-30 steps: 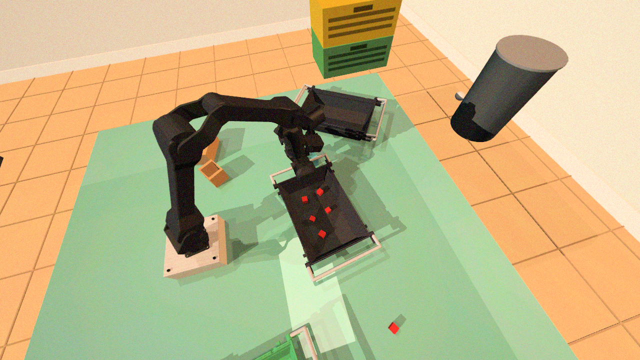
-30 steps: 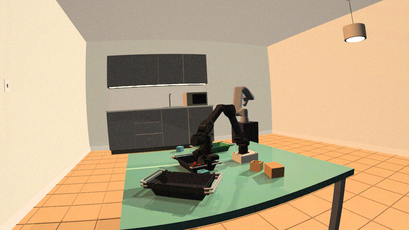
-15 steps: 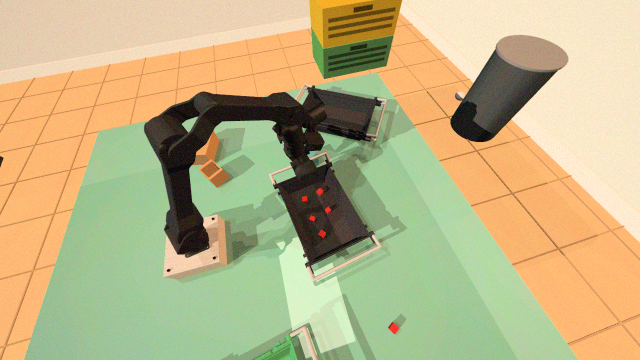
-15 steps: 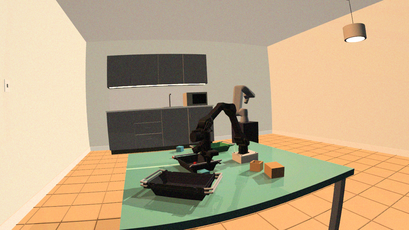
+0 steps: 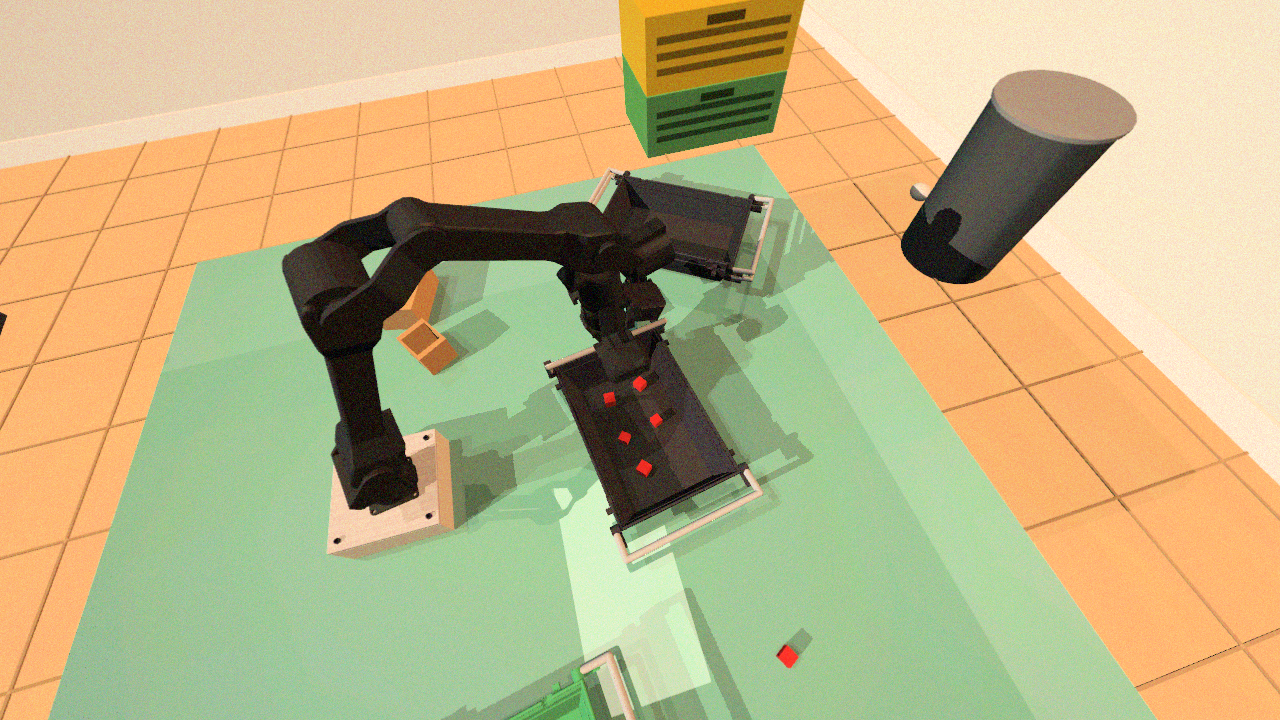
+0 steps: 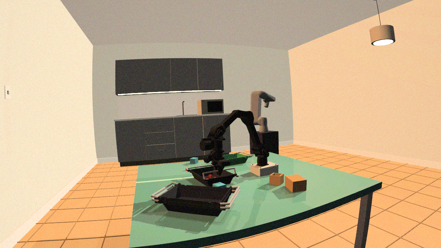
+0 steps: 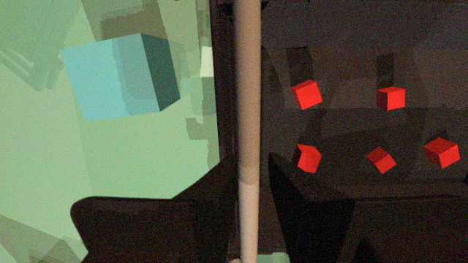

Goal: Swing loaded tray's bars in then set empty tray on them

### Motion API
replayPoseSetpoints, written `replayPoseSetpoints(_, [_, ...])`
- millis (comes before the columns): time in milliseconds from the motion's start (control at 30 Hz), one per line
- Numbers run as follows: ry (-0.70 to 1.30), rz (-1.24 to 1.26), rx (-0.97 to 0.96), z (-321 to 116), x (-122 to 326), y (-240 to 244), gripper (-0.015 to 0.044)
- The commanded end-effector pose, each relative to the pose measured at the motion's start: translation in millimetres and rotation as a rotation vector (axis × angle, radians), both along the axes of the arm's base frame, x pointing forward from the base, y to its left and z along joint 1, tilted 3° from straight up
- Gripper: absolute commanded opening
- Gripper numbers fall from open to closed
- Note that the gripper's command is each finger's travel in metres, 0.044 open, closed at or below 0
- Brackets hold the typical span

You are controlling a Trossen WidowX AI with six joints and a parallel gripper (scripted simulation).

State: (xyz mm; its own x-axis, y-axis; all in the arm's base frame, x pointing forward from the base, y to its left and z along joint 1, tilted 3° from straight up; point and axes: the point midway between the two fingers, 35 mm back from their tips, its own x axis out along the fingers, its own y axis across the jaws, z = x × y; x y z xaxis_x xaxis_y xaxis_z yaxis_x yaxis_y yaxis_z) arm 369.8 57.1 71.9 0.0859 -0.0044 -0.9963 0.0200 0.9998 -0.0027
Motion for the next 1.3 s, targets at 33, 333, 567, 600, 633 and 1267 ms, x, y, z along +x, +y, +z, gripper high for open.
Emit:
replayPoseSetpoints(33, [0.008,0.005,-0.005,-16.3,-2.0,-17.9,0.0088])
replayPoseSetpoints(333, [0.008,0.005,-0.005,8.7,-1.2,-16.7,0.0088])
replayPoseSetpoints(567, [0.008,0.005,-0.005,30.5,-2.4,-15.2,0.0088])
replayPoseSetpoints(600, [0.006,0.005,-0.008,24.0,-2.0,-16.0,0.0088])
replayPoseSetpoints(633, [0.006,0.005,-0.008,24.0,-2.0,-16.0,0.0088])
replayPoseSetpoints(1267, [0.006,0.005,-0.008,24.0,-2.0,-16.0,0.0088])
